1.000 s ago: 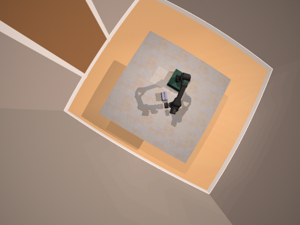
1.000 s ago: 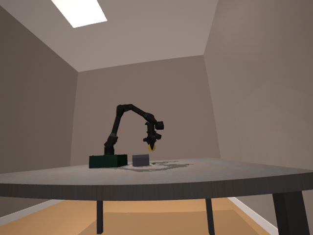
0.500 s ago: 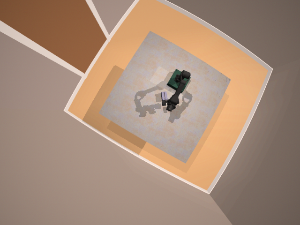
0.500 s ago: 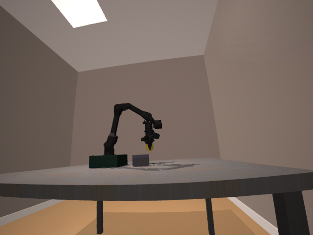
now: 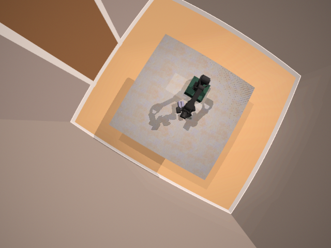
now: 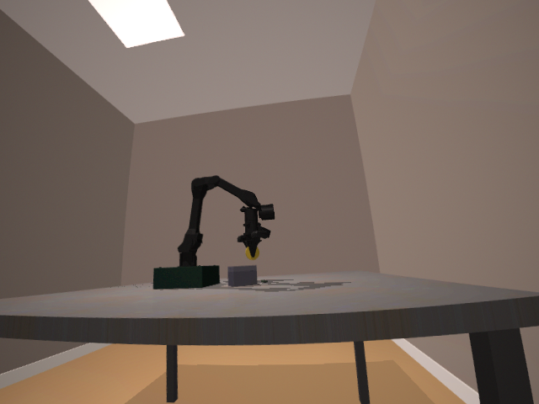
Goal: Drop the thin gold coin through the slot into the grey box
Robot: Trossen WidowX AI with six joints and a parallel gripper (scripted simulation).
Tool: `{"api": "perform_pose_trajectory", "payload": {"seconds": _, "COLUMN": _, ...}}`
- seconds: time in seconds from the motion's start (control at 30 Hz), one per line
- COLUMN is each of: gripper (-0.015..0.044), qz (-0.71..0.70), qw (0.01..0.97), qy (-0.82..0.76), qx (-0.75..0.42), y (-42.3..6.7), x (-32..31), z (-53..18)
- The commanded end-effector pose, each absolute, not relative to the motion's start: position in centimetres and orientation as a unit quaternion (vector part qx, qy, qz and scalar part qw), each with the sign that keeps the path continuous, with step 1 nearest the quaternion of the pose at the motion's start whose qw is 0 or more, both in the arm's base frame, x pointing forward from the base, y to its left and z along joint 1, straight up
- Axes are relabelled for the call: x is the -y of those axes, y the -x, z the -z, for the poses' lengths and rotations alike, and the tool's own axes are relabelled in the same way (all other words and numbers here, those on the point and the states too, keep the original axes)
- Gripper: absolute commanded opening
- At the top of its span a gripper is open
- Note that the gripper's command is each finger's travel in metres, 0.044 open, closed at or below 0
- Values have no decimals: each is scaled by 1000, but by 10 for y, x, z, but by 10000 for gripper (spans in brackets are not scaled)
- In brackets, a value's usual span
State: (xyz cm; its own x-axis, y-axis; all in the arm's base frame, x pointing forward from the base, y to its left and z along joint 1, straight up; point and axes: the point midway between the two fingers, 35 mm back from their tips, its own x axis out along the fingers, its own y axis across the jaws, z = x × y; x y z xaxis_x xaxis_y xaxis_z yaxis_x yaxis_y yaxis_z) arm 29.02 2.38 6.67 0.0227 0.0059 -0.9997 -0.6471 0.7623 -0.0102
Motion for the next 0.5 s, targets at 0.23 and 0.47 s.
{"api": "perform_pose_trajectory", "payload": {"seconds": 0.23, "gripper": 0, "qz": -242, "qw": 672, "qy": 247, "qx": -655, "y": -275, "x": 4, "z": -66}}
{"api": "perform_pose_trajectory", "payload": {"seconds": 0.47, "gripper": 0, "qz": -241, "qw": 672, "qy": 247, "qx": -656, "y": -265, "x": 18, "z": -64}}
